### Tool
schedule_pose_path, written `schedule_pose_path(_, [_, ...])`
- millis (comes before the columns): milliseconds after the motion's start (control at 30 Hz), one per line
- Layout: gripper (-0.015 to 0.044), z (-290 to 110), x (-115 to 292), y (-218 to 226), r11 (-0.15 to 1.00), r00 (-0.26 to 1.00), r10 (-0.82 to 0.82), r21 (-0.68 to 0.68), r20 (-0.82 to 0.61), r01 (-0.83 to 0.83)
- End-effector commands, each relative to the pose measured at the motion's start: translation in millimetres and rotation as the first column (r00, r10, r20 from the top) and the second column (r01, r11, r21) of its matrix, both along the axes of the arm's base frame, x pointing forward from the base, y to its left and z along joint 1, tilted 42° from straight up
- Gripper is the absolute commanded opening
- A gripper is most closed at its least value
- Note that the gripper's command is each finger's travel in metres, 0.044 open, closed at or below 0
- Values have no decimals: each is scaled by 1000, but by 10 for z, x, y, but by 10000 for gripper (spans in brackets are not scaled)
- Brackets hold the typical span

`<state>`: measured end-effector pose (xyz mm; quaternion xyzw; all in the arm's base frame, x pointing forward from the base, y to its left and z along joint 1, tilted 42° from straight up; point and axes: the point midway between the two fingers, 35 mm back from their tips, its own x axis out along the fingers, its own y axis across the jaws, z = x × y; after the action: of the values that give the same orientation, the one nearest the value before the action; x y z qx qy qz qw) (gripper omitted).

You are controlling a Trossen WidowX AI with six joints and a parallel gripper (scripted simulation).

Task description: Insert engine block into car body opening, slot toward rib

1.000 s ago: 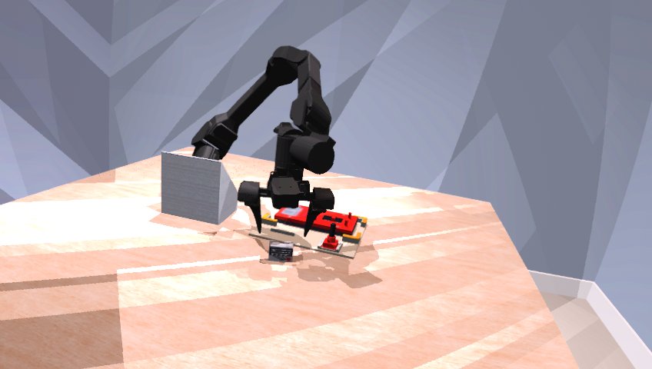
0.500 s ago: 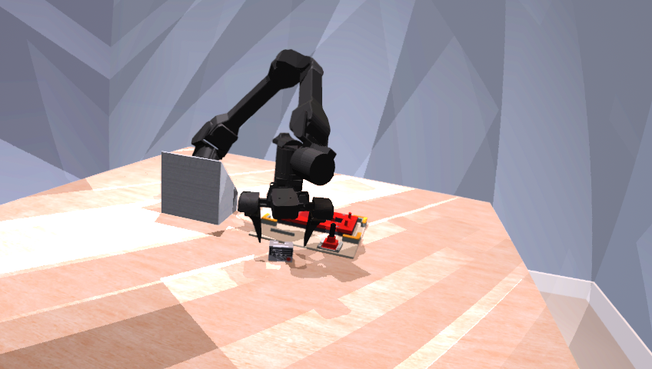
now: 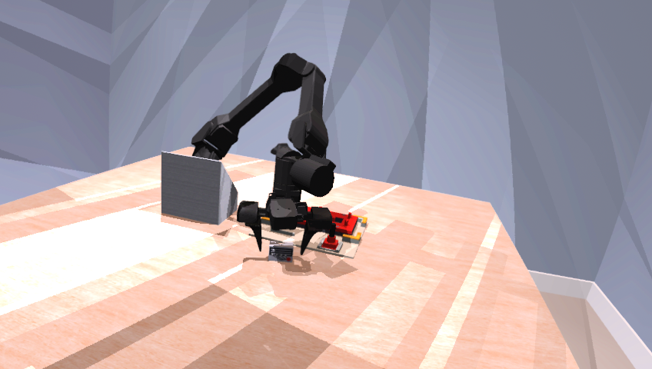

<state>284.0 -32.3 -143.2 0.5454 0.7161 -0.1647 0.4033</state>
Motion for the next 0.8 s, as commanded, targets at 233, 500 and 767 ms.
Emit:
schedule_pose_path(233, [210,-16,-16,23,1000,1000,-3,5,-7,3])
schedule_pose_path(500, [78,13,-1,-7,1000,1000,-3,5,-7,3])
schedule_pose_path(767, [0,177,71,-171,1000,1000,-3,2,-7,3])
